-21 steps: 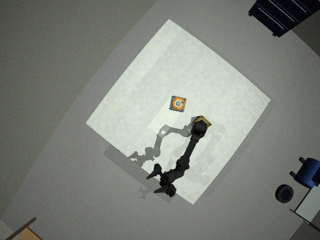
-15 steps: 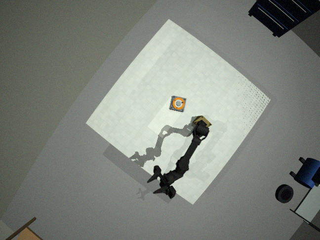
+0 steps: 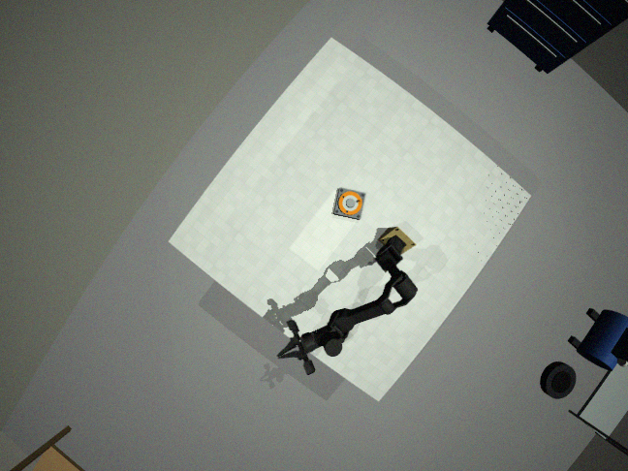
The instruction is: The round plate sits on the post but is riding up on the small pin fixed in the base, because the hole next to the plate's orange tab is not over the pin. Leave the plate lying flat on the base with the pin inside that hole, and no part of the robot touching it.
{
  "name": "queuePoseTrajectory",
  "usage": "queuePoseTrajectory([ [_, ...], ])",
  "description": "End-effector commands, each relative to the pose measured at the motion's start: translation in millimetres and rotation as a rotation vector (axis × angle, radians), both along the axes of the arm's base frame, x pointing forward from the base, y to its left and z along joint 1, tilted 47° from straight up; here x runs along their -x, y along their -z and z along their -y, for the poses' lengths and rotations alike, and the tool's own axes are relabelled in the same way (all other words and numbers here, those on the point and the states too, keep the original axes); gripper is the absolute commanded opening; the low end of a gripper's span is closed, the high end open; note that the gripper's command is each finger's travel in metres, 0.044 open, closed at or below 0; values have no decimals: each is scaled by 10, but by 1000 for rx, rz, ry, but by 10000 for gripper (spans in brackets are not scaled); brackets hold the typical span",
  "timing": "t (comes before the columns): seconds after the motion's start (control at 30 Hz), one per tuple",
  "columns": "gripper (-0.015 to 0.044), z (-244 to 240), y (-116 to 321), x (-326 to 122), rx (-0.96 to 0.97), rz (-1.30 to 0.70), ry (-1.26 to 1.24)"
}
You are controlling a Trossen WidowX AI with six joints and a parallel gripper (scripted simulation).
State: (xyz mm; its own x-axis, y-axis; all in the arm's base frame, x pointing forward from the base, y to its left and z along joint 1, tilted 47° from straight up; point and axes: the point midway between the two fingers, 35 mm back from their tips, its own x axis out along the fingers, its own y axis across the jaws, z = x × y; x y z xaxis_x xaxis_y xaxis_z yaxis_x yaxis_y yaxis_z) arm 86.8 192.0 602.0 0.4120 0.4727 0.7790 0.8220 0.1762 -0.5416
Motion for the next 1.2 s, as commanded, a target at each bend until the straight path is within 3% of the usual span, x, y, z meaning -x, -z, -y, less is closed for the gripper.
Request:
queuePoseTrajectory([
  [0.0,0,-413,389,-430,168,-77,23],
  [0.2,0,-643,829,-1000,334,-171,102],
  [0.5,0,-691,1904,-2029,537,-552,132],
  [0.87,0,53,3258,-2873,602,-1099,206],
  [1.17,0,881,4303,-3007,450,-1636,238],
])
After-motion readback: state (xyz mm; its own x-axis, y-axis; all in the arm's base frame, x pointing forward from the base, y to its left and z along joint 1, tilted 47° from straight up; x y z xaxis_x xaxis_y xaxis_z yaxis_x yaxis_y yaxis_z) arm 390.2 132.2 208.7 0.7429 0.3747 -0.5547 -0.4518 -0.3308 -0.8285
